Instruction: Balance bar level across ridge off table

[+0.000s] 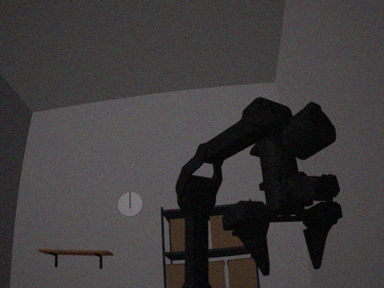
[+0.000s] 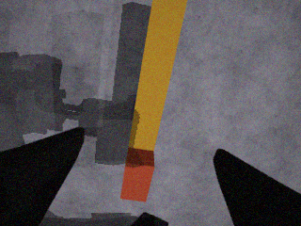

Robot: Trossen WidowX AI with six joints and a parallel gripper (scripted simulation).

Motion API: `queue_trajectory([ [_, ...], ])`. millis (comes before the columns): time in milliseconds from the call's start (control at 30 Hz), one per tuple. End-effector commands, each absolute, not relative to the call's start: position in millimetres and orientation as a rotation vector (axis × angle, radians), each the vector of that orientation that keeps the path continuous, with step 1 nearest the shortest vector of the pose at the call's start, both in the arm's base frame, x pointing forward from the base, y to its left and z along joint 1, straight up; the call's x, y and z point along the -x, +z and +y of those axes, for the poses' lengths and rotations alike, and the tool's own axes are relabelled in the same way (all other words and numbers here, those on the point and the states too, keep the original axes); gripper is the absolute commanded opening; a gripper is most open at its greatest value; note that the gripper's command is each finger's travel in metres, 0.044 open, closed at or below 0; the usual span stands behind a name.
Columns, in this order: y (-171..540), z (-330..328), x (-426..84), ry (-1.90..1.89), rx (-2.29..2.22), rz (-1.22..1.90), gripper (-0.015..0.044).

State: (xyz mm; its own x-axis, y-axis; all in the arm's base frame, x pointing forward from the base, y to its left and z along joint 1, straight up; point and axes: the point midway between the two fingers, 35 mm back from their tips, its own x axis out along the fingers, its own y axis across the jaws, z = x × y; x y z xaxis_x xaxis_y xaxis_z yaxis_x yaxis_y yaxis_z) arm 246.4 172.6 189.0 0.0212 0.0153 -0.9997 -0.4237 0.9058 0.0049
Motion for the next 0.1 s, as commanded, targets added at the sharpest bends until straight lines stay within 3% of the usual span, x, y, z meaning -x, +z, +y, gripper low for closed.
queue_trajectory([
  [0, 189.5, 172.6, -246.2, 0.351, 0.333, 1.519, 0.044],
  [67, 189.5, 172.6, -246.2, 0.351, 0.333, 1.519, 0.044],
])
